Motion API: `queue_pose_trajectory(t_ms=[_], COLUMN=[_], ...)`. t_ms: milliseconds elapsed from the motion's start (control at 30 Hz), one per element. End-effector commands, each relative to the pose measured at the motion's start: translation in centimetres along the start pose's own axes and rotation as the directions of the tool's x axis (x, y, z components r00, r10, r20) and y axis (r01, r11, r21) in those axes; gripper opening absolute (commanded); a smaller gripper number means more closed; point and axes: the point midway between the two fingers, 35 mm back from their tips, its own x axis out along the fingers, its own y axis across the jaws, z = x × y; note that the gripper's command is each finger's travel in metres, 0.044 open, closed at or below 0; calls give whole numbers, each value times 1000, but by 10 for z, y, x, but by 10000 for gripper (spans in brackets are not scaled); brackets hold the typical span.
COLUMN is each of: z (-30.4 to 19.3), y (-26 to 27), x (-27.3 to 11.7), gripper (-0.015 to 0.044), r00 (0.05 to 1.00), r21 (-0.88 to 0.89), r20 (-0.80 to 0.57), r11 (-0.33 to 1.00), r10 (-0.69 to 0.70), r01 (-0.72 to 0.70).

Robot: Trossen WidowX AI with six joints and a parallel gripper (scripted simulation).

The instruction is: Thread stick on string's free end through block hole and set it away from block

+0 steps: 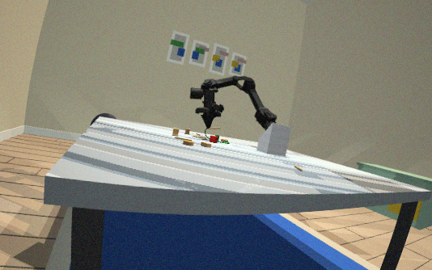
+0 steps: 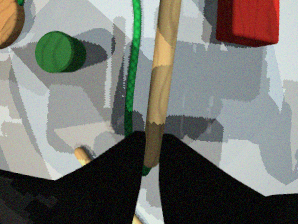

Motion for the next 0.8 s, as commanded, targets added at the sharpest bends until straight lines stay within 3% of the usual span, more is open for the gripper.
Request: queue_pose_trajectory(t_ms=[0,767], z=[-6,-34], y=[-2,-6], x=[0,-6], gripper=[0,0], r00=[1000,998], r21=[-3,-6], r20=[-10,-58], r11=[1000,1000], r10=[2,0], r01=[-2,0])
